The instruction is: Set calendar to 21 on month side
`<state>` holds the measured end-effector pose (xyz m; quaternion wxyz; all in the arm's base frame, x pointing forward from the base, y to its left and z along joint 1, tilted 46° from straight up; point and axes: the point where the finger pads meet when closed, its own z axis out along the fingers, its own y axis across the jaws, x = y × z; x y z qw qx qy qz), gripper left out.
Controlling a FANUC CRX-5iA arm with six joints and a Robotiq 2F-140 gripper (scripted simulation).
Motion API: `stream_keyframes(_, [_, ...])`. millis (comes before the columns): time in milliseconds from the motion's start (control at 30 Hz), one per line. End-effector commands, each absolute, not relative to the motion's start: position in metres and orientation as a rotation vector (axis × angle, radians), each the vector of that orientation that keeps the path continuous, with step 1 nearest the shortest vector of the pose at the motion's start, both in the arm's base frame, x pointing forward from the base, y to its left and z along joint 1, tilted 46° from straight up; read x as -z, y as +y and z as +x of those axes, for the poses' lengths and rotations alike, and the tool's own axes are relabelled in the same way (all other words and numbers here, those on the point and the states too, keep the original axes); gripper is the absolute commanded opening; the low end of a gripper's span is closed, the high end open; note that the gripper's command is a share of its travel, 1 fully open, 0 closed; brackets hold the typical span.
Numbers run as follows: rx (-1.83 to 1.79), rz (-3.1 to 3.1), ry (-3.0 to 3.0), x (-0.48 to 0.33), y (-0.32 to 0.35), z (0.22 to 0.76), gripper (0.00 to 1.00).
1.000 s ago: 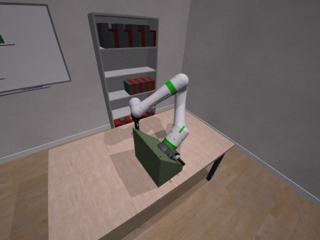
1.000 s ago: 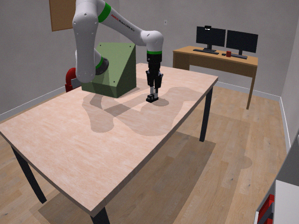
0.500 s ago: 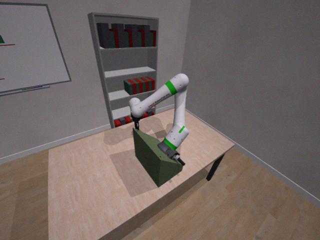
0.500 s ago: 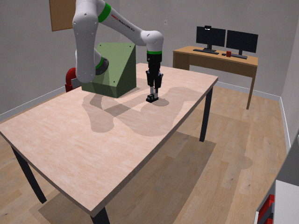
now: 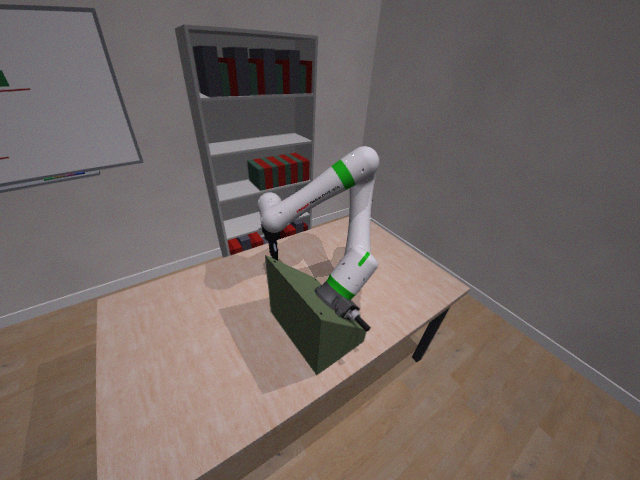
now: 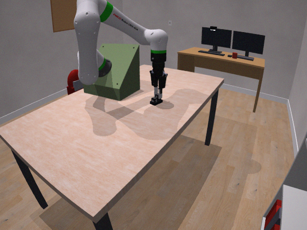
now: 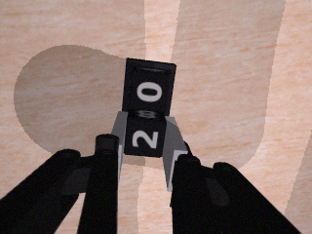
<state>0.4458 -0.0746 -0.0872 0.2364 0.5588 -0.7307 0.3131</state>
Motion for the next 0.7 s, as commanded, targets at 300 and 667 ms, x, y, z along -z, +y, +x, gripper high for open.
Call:
stream_keyframes(300, [-0.858,1.532,-2.004,0.032,-0.017,0.446,0.16])
stream_keyframes(667, [-0.858,1.532,-2.004,0.027,-0.012,0.446,0.16])
